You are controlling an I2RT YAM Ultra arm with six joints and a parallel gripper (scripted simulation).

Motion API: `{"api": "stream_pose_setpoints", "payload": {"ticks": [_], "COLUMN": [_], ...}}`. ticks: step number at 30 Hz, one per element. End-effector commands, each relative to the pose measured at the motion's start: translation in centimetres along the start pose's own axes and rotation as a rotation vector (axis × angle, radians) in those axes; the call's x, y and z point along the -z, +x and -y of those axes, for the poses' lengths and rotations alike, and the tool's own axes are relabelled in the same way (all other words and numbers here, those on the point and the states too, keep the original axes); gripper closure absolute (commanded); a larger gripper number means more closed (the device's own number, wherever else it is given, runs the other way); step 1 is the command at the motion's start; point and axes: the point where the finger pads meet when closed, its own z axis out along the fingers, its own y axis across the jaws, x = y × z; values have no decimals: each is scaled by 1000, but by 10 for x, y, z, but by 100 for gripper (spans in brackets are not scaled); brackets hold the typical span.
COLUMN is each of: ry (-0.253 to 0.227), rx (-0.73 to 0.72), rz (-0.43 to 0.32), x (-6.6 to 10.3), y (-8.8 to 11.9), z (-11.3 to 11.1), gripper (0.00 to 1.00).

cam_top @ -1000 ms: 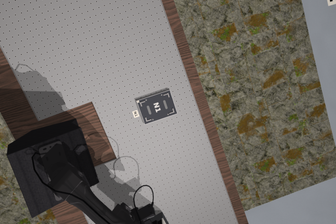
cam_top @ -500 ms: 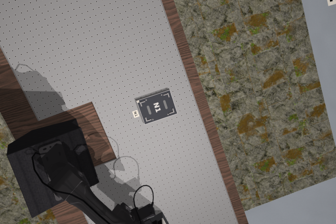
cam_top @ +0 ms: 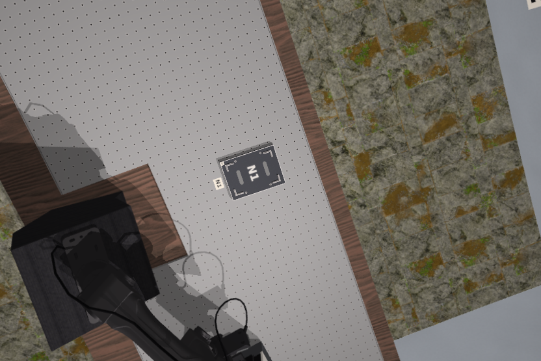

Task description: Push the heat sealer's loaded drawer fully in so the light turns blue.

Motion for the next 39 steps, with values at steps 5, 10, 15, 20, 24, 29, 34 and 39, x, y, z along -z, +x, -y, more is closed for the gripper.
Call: {"api": "stream_pose_setpoints", "payload": {"ticks": [5,10,15,20,24,29,34,39], "ry": [37,35,37,37,37,37,37,37], "rx": [-12,-11,-13,-13,-13,-13,-13,-13], "rz": [-40,-37,-41,-41,-41,-41,-41,-41], "x": [-13,-8,-7,-7,-7,-7,-7,-7], "y": [5,4,6,6,6,6,6,6], "z": [13,7,8,8,8,8,8,8], "gripper": [100,100,100,100,100,100,100,100]}}
